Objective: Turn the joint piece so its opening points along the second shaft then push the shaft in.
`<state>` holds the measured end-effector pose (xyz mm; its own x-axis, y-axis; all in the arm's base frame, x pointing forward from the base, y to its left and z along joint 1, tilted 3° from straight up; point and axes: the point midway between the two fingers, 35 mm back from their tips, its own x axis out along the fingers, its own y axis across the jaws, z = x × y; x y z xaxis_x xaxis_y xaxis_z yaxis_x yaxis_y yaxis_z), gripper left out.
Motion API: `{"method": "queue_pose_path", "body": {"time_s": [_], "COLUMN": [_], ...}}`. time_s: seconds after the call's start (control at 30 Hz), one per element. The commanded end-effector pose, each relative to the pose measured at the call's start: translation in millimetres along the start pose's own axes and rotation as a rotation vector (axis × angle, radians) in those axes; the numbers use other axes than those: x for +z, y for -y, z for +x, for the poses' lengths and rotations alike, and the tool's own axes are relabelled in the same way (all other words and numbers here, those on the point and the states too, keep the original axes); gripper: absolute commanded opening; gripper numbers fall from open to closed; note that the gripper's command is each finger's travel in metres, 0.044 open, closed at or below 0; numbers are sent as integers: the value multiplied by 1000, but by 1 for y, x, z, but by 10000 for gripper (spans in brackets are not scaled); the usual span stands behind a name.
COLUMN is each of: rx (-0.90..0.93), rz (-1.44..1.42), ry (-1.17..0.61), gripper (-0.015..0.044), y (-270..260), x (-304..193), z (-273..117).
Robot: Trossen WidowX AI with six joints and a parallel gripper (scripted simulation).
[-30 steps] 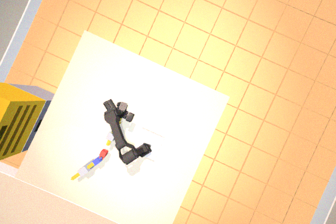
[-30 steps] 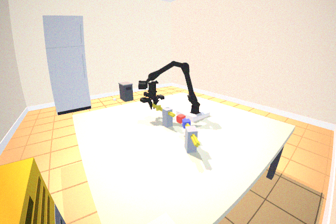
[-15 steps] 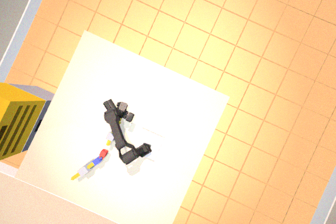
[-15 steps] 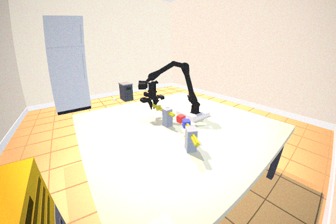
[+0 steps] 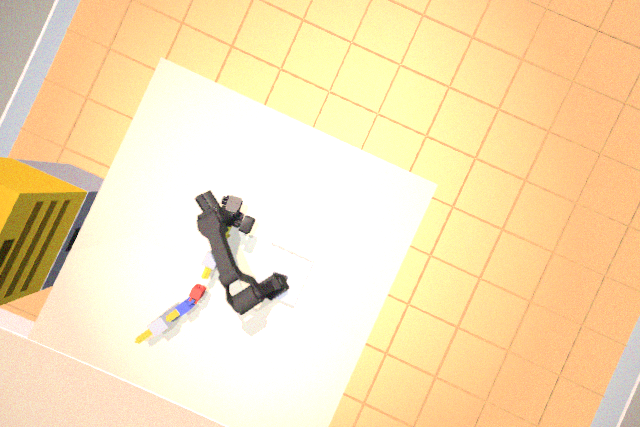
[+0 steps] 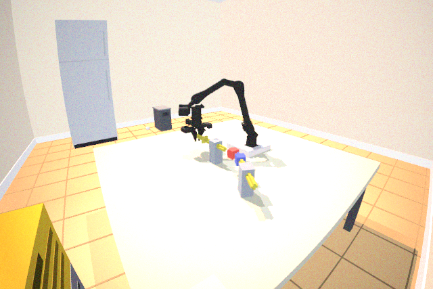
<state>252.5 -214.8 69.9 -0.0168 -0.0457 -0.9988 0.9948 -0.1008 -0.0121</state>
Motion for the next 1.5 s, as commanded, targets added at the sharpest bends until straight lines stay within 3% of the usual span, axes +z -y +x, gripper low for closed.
{"method": "queue_pose_path", "body": {"time_s": [0.0, 1.47], "rx": [-7, -14], "rz": [5, 6], "ry": [1, -3], "gripper": [0, 0], "y": [0, -1], "x": [-7, -65], "z": [0, 1]}}
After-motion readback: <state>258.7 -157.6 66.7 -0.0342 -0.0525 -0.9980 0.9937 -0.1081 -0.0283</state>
